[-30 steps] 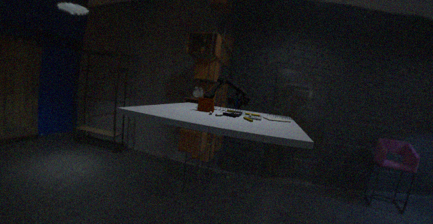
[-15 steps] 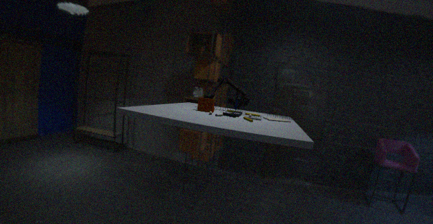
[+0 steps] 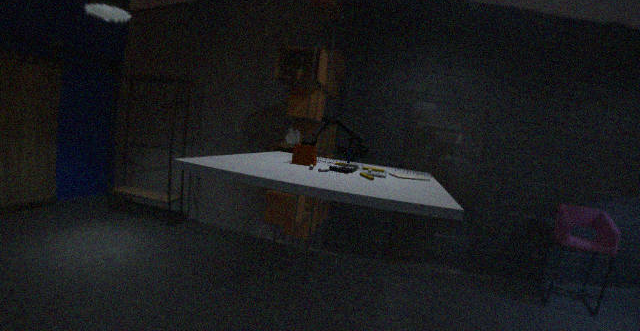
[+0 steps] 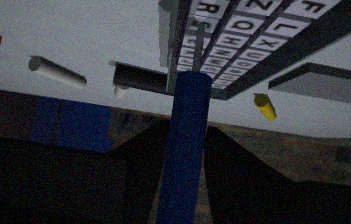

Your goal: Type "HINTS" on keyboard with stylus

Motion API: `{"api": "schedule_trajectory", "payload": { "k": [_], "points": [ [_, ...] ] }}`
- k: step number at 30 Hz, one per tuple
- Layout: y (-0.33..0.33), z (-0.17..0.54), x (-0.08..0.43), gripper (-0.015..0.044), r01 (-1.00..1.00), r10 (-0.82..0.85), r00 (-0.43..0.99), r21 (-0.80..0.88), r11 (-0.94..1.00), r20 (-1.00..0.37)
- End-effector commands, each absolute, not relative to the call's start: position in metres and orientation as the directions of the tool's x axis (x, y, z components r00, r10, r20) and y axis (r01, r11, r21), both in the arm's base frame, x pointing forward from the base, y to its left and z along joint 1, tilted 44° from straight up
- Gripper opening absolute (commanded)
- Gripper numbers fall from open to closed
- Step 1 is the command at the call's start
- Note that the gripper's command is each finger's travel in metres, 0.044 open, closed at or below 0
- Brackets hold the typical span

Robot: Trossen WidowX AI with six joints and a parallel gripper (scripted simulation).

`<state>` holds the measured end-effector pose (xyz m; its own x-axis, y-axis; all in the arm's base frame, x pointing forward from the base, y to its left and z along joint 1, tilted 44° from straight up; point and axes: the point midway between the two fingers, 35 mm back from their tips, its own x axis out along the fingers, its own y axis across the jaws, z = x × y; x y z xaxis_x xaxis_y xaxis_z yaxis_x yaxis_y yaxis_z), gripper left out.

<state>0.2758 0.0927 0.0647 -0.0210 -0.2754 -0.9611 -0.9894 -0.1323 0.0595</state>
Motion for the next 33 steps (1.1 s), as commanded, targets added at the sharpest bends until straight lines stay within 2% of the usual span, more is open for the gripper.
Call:
{"api": "schedule_trajectory", "payload": {
  "k": [1, 33],
  "points": [
    [0.094, 0.062, 0.274, 0.0081, -0.990, -0.273, -0.027, 0.064, -0.126, -0.962],
    [0.068, 0.087, 0.278, 0.0081, -0.991, -0.271, -0.033, 0.067, -0.119, -0.962]
  ]
}}
